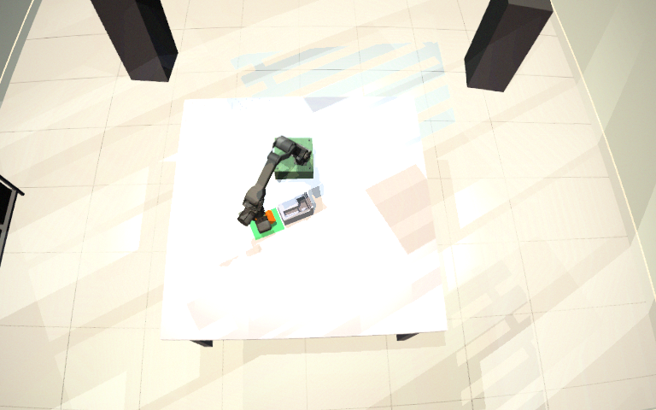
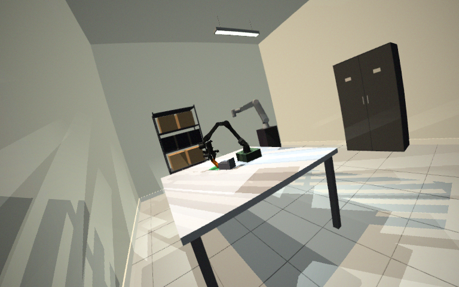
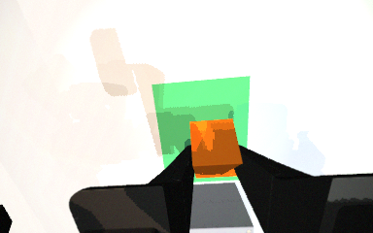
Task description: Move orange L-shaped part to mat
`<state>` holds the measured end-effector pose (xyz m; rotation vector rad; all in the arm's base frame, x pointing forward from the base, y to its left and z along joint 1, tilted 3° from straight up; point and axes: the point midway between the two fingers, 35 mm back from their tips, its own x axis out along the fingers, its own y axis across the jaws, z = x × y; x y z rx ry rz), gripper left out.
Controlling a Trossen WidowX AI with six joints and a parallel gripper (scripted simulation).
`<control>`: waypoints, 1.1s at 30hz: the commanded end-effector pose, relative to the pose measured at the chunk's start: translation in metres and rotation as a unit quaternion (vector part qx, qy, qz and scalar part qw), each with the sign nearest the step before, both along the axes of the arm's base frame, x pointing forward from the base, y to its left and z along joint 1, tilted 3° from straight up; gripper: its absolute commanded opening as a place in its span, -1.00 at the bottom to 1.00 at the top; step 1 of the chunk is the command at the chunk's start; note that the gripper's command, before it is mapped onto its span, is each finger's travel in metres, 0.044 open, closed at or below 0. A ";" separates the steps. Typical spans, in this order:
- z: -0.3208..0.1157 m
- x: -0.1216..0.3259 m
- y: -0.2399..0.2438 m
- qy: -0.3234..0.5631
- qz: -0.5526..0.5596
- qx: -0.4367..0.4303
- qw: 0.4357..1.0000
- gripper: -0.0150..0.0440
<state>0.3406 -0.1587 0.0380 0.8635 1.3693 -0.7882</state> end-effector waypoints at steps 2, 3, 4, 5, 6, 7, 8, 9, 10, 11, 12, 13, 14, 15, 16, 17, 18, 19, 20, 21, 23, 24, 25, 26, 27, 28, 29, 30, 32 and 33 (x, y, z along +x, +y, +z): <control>0.000 0.000 0.000 0.000 0.000 0.000 1.000 -0.05; 0.000 0.000 0.000 0.000 0.000 0.000 1.000 0.04; 0.000 0.000 0.000 0.000 0.000 0.000 1.000 0.13; 0.000 0.000 0.000 0.000 0.000 0.000 1.000 0.22; 0.000 0.000 0.000 0.000 0.000 0.000 1.000 0.31; 0.003 0.000 0.000 0.000 0.000 0.000 1.000 0.40; 0.008 0.001 -0.001 0.000 0.000 0.000 1.000 0.49; 0.015 0.001 -0.001 0.000 0.000 0.000 1.000 0.58; 0.026 0.001 -0.002 0.000 0.000 0.000 1.000 0.67; 0.037 0.001 -0.002 0.000 0.000 0.000 1.000 0.75; 0.049 0.000 -0.002 -0.001 0.000 0.001 1.000 0.84; 0.063 -0.001 -0.002 -0.001 0.000 0.001 1.000 0.86; 0.076 -0.003 -0.002 -0.001 -0.001 0.001 1.000 0.86; 0.084 -0.004 -0.002 -0.001 -0.001 0.001 1.000 0.86; 0.086 -0.004 -0.002 -0.001 -0.001 0.001 1.000 0.86; 0.086 -0.004 -0.002 -0.001 -0.001 0.001 1.000 0.86; 0.086 -0.004 -0.002 -0.001 -0.001 0.001 1.000 0.86; 0.086 -0.004 -0.002 -0.001 -0.001 0.001 1.000 0.86; 0.086 -0.004 -0.002 -0.001 -0.001 0.001 1.000 0.86; 0.085 -0.001 -0.003 -0.011 -0.003 -0.006 1.000 0.86; 0.085 -0.001 -0.003 -0.011 -0.003 -0.006 1.000 0.86; 0.085 -0.001 -0.003 -0.011 -0.003 -0.006 1.000 0.86; 0.085 -0.001 -0.003 -0.011 -0.003 -0.006 1.000 0.86; 0.085 -0.001 -0.003 -0.011 -0.003 -0.006 1.000 0.86; 0.085 -0.001 -0.003 -0.011 -0.003 -0.006 1.000 0.86; 0.085 -0.001 -0.003 -0.011 -0.003 -0.006 1.000 0.86; 0.085 -0.001 -0.003 -0.011 -0.003 -0.006 1.000 0.86; 0.085 -0.001 -0.003 -0.011 -0.003 -0.006 1.000 0.86; 0.085 -0.001 -0.003 -0.011 -0.003 -0.006 1.000 0.86; 0.085 -0.001 -0.003 -0.011 -0.003 -0.006 1.000 0.86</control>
